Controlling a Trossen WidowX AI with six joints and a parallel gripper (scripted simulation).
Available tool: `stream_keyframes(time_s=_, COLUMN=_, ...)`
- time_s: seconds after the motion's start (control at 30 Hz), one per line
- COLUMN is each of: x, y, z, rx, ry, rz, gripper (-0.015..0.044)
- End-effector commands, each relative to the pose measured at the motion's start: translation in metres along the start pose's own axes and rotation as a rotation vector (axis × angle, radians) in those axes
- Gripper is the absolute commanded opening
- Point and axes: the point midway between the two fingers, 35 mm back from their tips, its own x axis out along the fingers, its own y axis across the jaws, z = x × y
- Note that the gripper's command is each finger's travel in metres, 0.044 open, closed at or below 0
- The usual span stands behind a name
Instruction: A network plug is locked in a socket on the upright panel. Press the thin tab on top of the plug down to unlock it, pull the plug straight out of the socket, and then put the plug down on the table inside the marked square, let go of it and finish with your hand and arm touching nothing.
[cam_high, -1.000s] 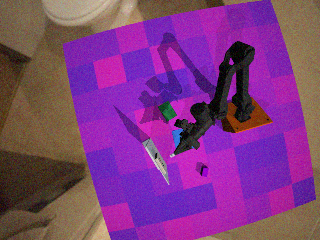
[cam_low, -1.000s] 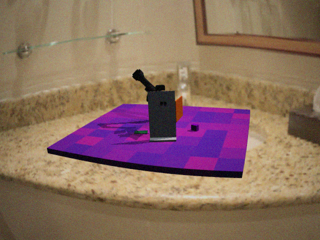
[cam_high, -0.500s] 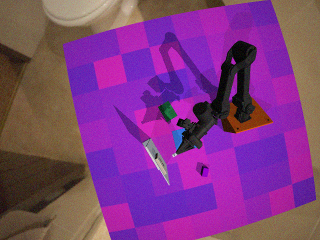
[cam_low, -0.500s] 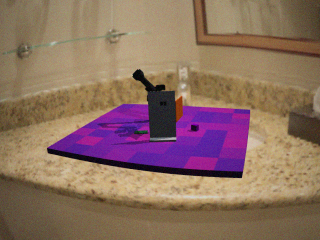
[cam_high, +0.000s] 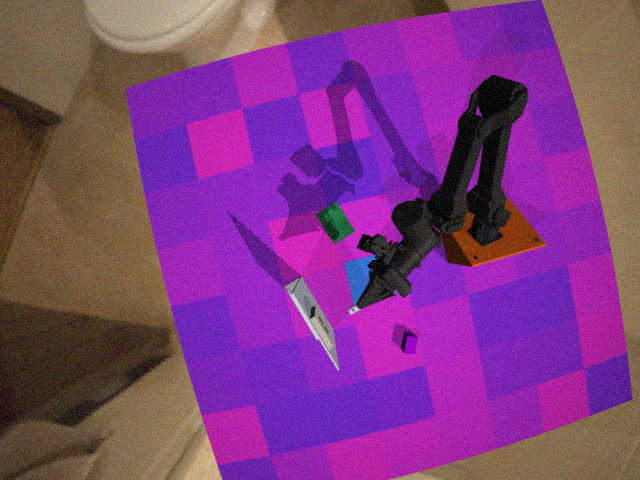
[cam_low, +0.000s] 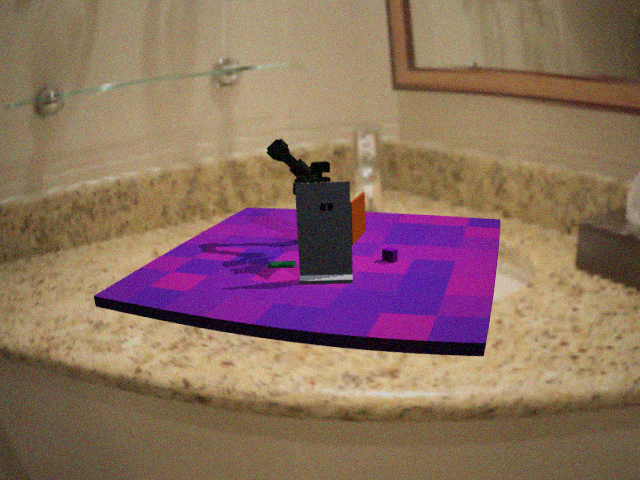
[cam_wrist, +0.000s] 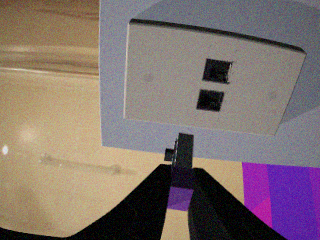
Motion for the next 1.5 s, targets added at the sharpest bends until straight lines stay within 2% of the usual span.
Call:
stream_keyframes(time_s=0.0, x=-0.004, y=0.013, z=0.004, rx=0.006, ry=-0.012, rz=0.008, gripper=0.0)
stream_keyframes(time_s=0.47, x=-0.014, y=0.031, z=0.005, rx=0.018, ry=-0.014, rz=-0.009, gripper=0.0)
stream_keyframes(time_s=0.93, x=-0.004, y=-0.046, z=-0.015, rx=0.171, ry=-0.07, rz=-0.388, gripper=0.0)
stream_keyframes(time_s=1.47, x=-0.022, y=-0.122, z=-0.03, rx=0.228, ry=-0.237, rz=-0.774, gripper=0.0)
